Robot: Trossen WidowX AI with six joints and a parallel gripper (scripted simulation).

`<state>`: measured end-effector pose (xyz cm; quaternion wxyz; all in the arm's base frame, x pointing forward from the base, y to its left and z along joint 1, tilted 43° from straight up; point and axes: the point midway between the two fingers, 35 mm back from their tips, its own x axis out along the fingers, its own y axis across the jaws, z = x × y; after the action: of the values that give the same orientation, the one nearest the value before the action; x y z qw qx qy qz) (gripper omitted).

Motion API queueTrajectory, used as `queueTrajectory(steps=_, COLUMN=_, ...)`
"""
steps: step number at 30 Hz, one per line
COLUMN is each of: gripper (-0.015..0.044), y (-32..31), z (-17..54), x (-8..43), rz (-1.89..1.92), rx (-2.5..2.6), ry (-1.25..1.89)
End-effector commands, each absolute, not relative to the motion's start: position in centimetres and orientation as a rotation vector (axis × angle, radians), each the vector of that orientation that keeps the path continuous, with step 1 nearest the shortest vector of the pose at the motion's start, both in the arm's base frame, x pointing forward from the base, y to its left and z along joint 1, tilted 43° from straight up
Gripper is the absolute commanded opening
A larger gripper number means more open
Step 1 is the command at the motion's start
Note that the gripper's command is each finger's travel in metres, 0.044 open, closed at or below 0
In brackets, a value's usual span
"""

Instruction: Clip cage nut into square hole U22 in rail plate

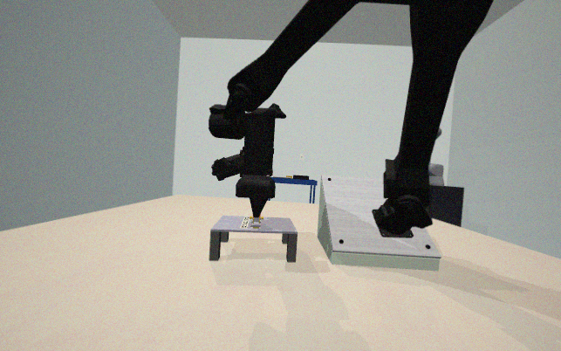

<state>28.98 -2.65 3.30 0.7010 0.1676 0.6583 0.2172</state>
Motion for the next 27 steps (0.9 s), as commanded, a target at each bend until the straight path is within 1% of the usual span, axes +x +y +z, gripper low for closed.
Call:
queueTrajectory(steps=1, gripper=0.0023, y=-2.71, z=3.43, x=28.99, rz=0.471, rx=0.365, ry=1.465)
queueTrajectory(steps=27, gripper=0.0023, y=-2.59, z=3.45, x=28.99, rz=0.454, rx=0.350, ry=1.467)
